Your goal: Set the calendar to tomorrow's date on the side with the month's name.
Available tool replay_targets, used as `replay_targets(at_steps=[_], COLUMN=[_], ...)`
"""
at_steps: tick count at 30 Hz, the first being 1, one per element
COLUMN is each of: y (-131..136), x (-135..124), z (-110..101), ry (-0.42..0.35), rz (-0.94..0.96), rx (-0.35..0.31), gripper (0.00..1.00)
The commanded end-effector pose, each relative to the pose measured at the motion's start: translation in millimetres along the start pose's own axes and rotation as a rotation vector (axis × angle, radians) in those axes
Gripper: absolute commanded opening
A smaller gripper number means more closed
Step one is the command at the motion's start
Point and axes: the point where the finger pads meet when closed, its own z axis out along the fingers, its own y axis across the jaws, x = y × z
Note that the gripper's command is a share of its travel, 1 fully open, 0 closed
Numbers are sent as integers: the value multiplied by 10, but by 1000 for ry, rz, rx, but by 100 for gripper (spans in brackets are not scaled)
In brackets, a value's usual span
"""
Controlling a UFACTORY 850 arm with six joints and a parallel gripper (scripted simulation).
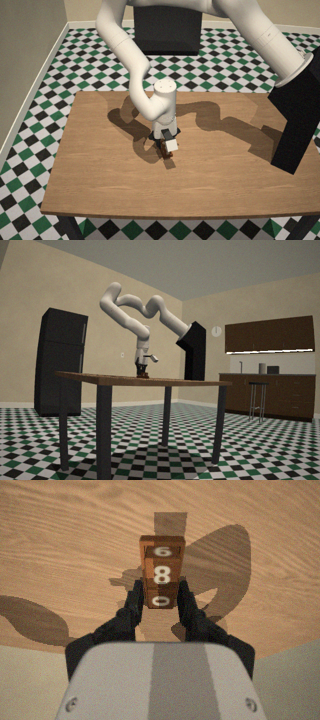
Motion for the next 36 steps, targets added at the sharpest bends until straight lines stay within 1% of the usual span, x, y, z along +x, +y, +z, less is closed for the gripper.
replay_targets(at_steps=[1, 7, 8, 36], y=[2, 2, 2, 2], x=[1, 1, 1, 1], z=[-3, -3, -3, -3], ry=[0, 0, 0, 0], rz=[0, 0, 0, 0], rx=[-1, -1, -1, -1], gripper=[47, 47, 27, 27])
